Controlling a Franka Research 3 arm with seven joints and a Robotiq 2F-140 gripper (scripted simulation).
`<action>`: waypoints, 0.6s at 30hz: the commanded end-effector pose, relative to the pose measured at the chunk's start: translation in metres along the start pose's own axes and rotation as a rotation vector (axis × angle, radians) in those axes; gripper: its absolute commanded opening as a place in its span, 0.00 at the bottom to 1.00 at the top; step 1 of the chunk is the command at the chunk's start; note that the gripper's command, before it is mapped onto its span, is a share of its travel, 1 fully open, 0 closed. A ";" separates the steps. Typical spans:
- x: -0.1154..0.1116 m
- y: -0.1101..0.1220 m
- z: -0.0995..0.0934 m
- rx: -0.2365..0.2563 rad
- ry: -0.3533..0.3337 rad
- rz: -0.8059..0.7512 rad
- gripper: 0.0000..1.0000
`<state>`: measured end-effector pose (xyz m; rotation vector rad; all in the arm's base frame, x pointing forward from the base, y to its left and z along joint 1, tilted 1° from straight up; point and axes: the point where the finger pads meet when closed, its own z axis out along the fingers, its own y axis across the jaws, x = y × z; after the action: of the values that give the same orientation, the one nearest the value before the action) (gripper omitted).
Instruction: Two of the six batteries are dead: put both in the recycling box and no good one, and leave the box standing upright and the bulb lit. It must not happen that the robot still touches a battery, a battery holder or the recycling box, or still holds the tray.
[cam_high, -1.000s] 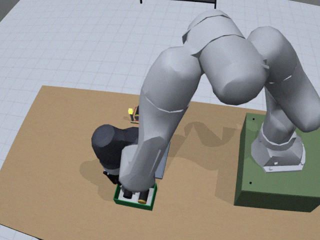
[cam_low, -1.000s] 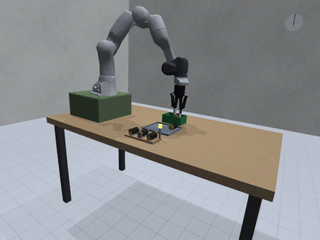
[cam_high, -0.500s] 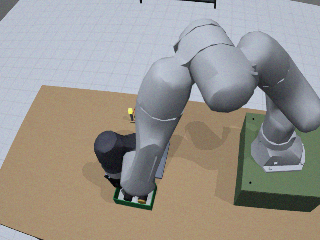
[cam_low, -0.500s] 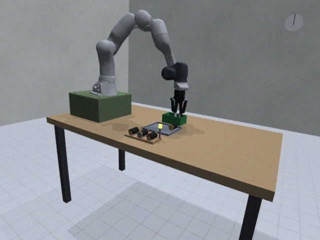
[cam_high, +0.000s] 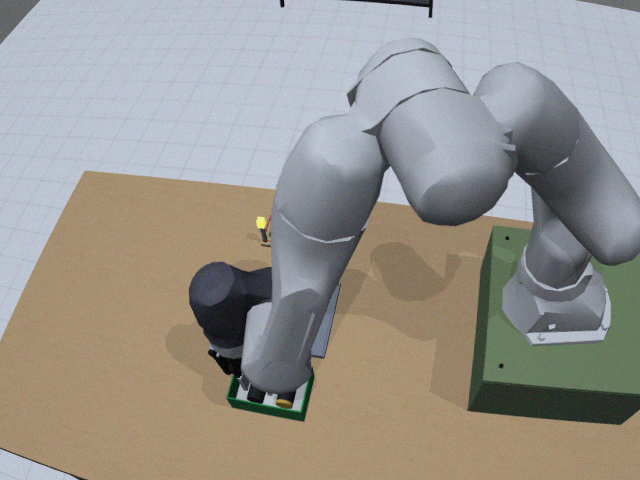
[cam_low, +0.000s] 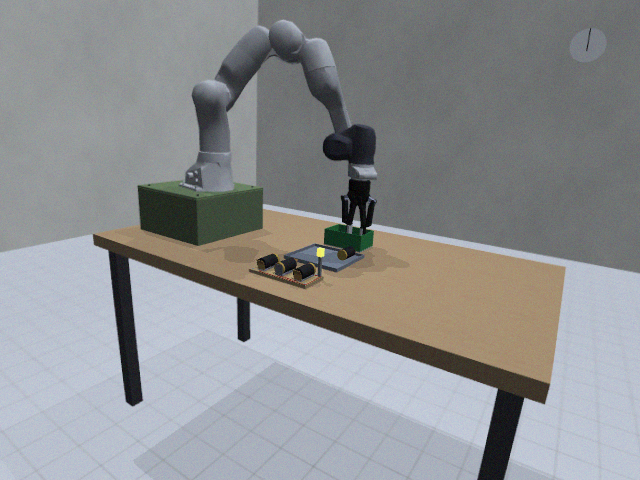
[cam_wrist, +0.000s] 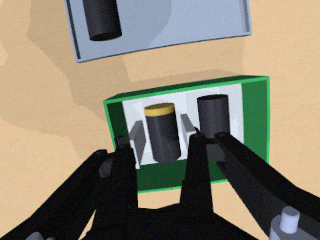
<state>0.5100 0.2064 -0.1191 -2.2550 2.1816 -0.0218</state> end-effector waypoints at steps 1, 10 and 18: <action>-0.001 -0.002 -0.001 0.005 -0.002 -0.005 0.29; -0.001 -0.002 -0.001 0.005 -0.002 -0.005 0.29; -0.001 -0.002 -0.003 0.005 -0.002 -0.005 0.29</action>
<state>0.5105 0.2067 -0.1187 -2.2542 2.1806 -0.0225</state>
